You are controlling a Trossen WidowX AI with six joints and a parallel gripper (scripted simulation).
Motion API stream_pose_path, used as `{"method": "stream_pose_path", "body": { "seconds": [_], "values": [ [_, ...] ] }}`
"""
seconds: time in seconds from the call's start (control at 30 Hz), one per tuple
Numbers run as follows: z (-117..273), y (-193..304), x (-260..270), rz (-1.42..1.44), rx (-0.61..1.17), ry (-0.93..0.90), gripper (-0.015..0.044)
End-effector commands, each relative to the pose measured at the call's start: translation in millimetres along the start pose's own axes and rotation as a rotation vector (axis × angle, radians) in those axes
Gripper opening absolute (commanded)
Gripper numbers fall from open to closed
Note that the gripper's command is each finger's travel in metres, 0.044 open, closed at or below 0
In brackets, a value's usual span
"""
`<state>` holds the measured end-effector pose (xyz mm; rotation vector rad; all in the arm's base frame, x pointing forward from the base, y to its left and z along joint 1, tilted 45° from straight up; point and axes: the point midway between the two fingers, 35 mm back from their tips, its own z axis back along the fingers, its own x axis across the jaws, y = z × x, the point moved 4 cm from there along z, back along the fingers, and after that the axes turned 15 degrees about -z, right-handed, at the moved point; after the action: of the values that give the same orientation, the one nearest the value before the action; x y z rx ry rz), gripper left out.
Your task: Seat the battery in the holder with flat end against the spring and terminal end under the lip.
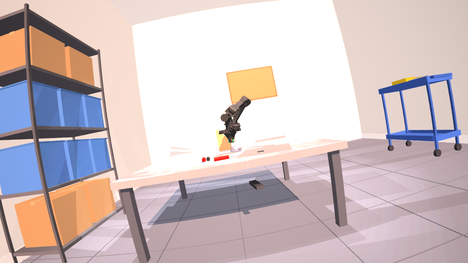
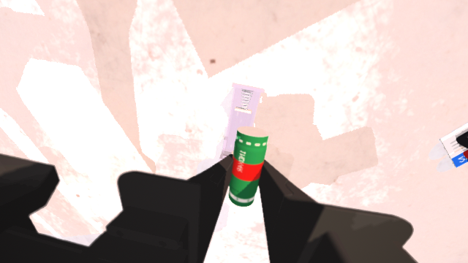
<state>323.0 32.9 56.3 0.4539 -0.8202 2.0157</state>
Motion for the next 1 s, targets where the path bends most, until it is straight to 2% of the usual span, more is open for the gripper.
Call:
{"method": "stream_pose_path", "body": {
  "seconds": [0.0, 0.27, 0.6, 0.97],
  "values": [
    [4, -11, 15, -0.068, -0.007, -0.002, 0.0082],
    [1, -11, 14, -0.070, 0.011, 0.001, 0.0082],
    [-37, -13, 16, -0.058, 0.237, 0.054, 0.0082],
    [-40, -16, 15, -0.058, 0.274, 0.055, 0.0082]
  ]
}}
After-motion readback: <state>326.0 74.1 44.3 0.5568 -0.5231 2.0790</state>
